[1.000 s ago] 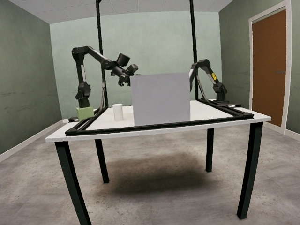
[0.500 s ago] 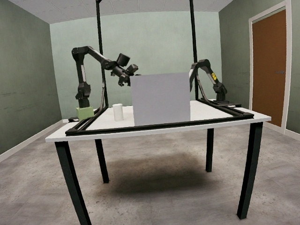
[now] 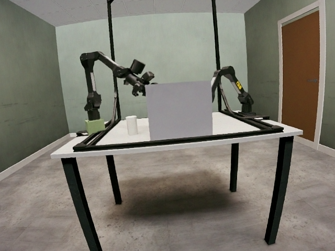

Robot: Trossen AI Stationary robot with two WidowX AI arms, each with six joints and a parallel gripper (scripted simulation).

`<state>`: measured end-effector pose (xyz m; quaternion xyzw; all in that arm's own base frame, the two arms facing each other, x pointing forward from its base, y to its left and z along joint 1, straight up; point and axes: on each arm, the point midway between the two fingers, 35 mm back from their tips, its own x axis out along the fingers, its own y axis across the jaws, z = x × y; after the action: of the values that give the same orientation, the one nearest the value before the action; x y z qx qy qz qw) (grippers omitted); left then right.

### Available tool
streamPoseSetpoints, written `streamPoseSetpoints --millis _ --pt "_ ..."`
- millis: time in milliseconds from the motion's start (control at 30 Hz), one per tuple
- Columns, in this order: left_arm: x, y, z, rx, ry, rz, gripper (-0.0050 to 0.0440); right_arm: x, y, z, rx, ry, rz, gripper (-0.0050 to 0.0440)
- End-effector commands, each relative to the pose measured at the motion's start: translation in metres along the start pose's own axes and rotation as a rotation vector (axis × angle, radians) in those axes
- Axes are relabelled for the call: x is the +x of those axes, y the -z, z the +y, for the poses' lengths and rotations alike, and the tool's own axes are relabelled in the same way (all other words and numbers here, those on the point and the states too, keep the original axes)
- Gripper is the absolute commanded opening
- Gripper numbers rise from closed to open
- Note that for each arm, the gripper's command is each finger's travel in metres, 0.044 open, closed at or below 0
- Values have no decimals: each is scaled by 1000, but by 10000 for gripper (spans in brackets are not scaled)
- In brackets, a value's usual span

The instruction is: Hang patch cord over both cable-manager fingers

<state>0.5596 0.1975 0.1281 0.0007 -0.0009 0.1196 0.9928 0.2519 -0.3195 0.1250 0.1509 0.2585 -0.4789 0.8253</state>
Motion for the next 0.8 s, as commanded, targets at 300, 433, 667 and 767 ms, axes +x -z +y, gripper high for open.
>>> streamPoseSetpoints --millis 300,433,667,767 --pt "3 -10 -1 2 1 -22 25 -3 -7 0 2 -2 -18 40" --pt "1 -9 3 2 1 -18 25 -3 -7 0 2 -2 -18 40" --pt "-4 -13 10 3 1 -22 25 -3 -7 0 2 -2 -18 40" --pt "-5 -18 15 5 1 -31 25 -3 -7 0 2 -2 -18 40"
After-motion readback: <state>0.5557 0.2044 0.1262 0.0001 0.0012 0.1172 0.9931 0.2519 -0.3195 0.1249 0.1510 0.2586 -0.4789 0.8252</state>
